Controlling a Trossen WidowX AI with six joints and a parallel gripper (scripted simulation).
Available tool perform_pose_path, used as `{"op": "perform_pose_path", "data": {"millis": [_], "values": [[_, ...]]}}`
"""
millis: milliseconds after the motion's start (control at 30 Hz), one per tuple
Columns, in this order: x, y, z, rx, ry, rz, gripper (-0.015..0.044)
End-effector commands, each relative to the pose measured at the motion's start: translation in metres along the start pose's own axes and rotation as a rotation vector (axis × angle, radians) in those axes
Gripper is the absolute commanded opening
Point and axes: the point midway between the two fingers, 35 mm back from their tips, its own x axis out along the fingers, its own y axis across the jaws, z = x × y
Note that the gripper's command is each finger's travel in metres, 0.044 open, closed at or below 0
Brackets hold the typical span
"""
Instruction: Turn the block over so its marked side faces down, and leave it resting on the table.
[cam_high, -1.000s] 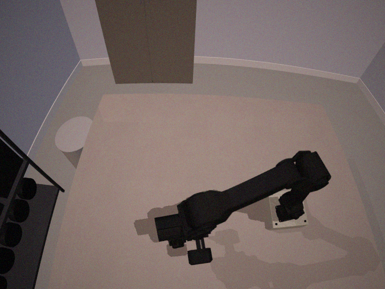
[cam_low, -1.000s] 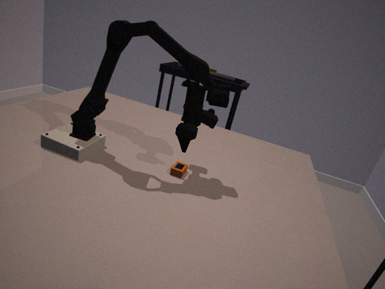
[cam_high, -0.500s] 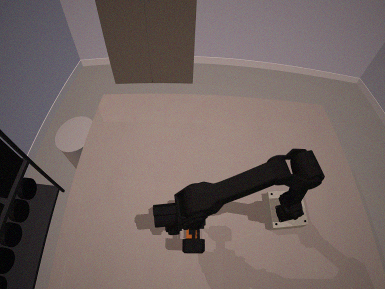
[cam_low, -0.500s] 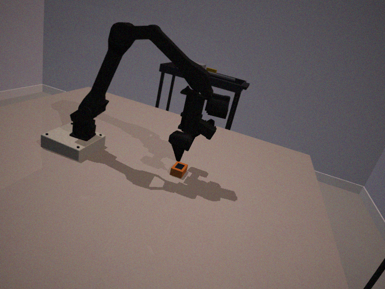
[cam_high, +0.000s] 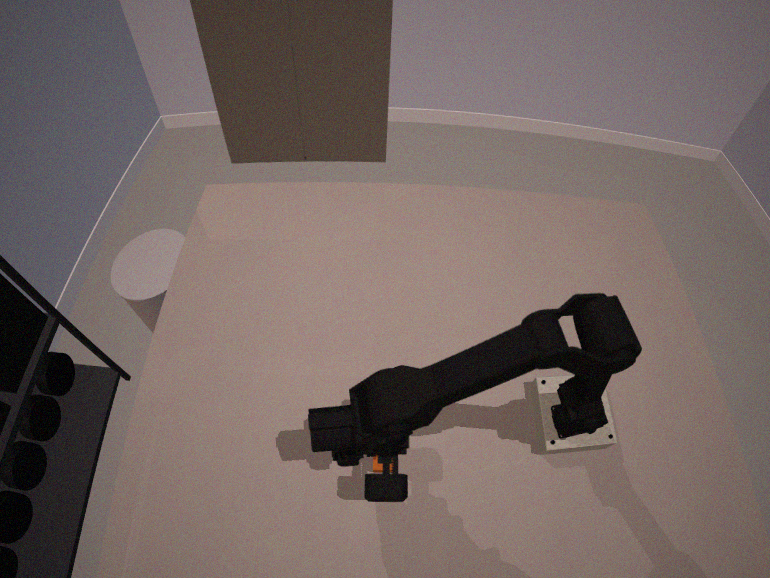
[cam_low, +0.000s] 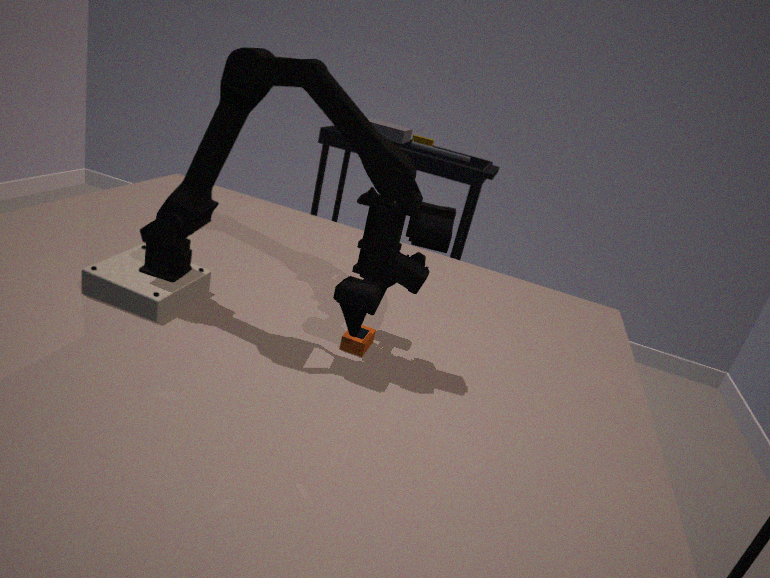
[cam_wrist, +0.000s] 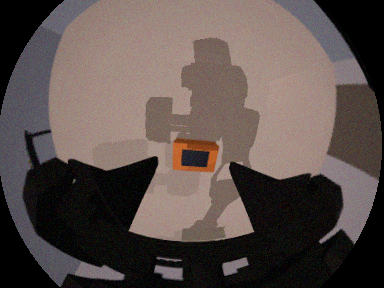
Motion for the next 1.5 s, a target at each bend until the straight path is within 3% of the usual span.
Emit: {"op": "perform_pose_path", "data": {"millis": [0,533,733,1433,1467], "values": [[0.008,-0.001,-0.002,0.0,0.006,-0.005,0.044],[0.032,-0.001,-0.002,0.0,0.006,-0.005,0.044],[0.032,-0.001,-0.002,0.0,0.006,-0.005,0.0282],[0.032,-0.001,-0.002,0.0,0.006,-0.005,0.0142],[0.03,-0.001,-0.002,0.0,0.006,-0.005,0.0116]]}}
